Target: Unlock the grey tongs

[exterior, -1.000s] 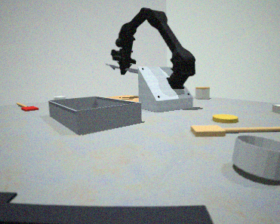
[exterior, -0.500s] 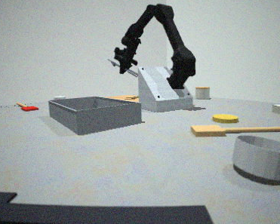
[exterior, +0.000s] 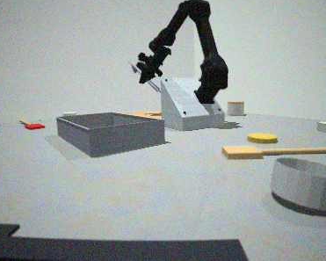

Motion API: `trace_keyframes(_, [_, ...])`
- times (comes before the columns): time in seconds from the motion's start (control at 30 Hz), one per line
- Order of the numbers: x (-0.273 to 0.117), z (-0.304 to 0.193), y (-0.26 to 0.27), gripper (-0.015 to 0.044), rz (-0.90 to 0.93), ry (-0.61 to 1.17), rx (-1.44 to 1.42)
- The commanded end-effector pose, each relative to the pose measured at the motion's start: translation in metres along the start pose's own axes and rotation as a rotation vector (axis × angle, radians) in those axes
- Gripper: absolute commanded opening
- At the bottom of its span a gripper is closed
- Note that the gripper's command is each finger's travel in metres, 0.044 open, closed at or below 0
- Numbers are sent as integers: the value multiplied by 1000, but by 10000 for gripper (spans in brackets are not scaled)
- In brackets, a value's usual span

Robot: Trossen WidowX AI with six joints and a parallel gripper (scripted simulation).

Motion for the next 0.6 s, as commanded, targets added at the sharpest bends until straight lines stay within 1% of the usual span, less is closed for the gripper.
trace_keyframes(0.0, [-10, 1, 1, -150, -17, -85, -2])
trace_keyframes(0.57, [-33, -11, 12, -150, -75, -337, -30])
Point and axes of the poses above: the point midway between the two fingers, 35 mm back from their tips, its own x axis out along the fingers, its own y axis across the jaws, z = x × y, the point moved 3 cm from there along -x, back along the fingers, and after that the axes turned 14 degrees about -x, right-handed, at the moved point
